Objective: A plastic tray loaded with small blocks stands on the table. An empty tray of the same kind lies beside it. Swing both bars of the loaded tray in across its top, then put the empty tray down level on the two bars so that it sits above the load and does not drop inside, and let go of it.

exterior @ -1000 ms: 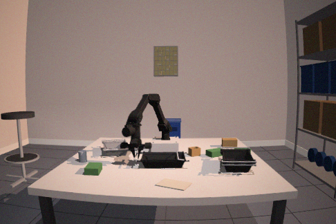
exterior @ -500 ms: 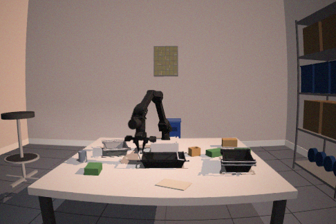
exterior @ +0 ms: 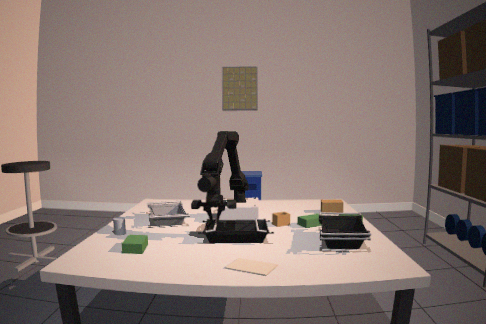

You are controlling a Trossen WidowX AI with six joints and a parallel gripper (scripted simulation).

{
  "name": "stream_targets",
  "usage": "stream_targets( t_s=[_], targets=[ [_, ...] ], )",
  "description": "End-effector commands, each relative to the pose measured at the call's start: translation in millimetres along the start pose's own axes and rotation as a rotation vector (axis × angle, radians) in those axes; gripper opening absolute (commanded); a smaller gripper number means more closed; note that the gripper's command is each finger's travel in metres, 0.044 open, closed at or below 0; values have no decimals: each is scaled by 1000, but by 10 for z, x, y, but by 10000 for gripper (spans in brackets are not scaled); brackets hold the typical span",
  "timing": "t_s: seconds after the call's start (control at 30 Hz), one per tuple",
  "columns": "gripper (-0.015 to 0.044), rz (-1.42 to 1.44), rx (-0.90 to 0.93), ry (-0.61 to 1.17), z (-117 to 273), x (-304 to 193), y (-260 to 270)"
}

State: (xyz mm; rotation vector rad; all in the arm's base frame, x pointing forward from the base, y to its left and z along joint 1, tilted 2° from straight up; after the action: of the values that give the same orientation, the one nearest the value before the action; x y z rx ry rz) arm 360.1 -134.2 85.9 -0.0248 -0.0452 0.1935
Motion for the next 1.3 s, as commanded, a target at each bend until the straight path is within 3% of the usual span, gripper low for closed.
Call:
stream_targets(
  t_s=[0.0,0.83,0.93,1.27],
  targets=[
    [82,-9,-13,-10,232,8,-40],
    [82,-7,-11,-13,280,9,-42],
    [3,-7,-11,-13,280,9,-42],
    [0,-7,-10,-12,284,7,-41]
  ],
)
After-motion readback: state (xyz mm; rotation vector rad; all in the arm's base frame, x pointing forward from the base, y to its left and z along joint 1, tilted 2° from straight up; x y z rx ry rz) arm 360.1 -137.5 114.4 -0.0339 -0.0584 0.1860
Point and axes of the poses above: the point midway between the two fingers, 35 mm back from their tips, its own z axis back along the fingers, its own y axis across the jaws, x = y × z, the point moved 5 cm from there along z, back along the fingers, and after that the axes turned 15 degrees about z, right-handed, at the moved point
